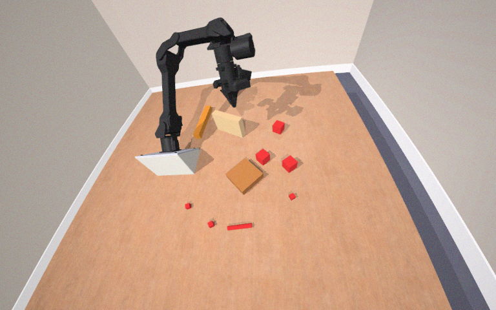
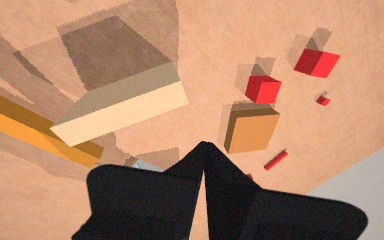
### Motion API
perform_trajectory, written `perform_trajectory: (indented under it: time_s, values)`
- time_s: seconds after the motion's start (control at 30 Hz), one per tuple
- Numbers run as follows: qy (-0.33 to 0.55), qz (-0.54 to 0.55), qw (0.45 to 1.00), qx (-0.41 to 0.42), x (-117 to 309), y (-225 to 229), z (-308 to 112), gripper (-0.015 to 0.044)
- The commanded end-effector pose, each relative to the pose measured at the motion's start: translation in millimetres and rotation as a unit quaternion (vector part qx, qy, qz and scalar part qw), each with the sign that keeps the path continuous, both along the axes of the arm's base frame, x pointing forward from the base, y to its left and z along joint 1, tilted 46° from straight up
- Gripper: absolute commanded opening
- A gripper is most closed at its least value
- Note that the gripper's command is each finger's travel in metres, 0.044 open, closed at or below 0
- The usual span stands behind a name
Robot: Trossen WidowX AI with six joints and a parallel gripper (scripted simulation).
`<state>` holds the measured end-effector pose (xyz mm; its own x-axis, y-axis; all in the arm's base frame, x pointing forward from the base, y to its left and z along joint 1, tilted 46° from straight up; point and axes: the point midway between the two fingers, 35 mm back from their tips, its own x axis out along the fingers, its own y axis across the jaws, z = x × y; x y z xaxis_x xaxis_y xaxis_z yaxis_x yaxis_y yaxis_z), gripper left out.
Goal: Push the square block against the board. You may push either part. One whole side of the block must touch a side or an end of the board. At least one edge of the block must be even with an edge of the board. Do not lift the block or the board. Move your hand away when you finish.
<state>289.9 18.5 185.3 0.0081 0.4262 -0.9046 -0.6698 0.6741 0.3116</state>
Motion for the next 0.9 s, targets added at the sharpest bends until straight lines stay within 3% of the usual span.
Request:
perform_trajectory:
  time_s: [0.0, 0.43, 0.87]
  values:
    - [-0.013, 0.046, 0.998, 0.040, -10.1, 19.4, 3.1, 0.0000]
    - [-0.088, 0.178, 0.964, 0.178, -43.5, 74.3, 22.3, 0.0000]
    - [-0.093, 0.186, 0.961, 0.184, -47.6, 113.0, -10.3, 0.0000]
